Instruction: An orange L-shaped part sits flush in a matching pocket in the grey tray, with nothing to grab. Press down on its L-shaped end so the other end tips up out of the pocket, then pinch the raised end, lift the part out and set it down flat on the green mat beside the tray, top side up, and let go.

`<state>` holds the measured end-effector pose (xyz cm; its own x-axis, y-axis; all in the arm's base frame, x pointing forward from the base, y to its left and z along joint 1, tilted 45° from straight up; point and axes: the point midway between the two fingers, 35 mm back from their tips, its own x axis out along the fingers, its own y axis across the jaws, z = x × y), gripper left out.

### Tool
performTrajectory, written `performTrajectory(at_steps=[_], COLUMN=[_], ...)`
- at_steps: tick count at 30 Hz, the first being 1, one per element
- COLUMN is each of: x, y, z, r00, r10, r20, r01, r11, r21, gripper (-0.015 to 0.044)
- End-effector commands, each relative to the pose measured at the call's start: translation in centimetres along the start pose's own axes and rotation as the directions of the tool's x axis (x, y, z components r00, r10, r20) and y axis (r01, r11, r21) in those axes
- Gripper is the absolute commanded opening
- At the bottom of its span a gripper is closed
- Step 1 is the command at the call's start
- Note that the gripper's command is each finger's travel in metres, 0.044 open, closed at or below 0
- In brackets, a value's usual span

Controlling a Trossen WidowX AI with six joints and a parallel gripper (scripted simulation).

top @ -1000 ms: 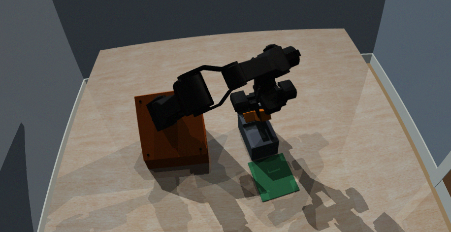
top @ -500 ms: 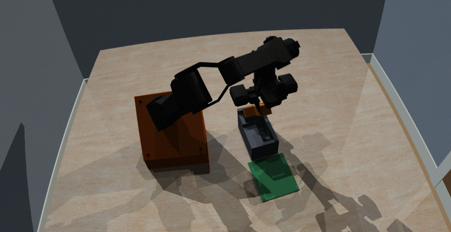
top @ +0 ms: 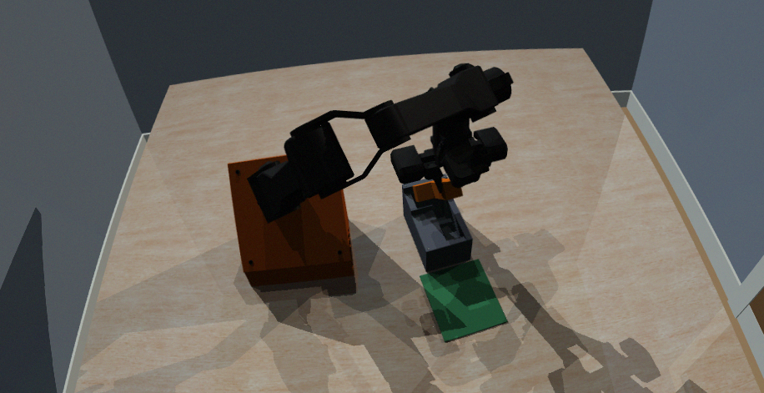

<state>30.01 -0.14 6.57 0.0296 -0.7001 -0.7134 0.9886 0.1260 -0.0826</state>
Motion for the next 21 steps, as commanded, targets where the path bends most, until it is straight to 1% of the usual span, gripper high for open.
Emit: performTrajectory(at_steps=[1,21], x=[0.1,0.1], y=[-0.2,-1.1], z=[2.2,11.5], r00=[1.0,1.0], r10=[0.0,0.0], r20=[0.003,0.009], r01=[0.0,0.0], r11=[1.0,1.0], r21=[0.003,0.004], gripper=[0.0,0.0])
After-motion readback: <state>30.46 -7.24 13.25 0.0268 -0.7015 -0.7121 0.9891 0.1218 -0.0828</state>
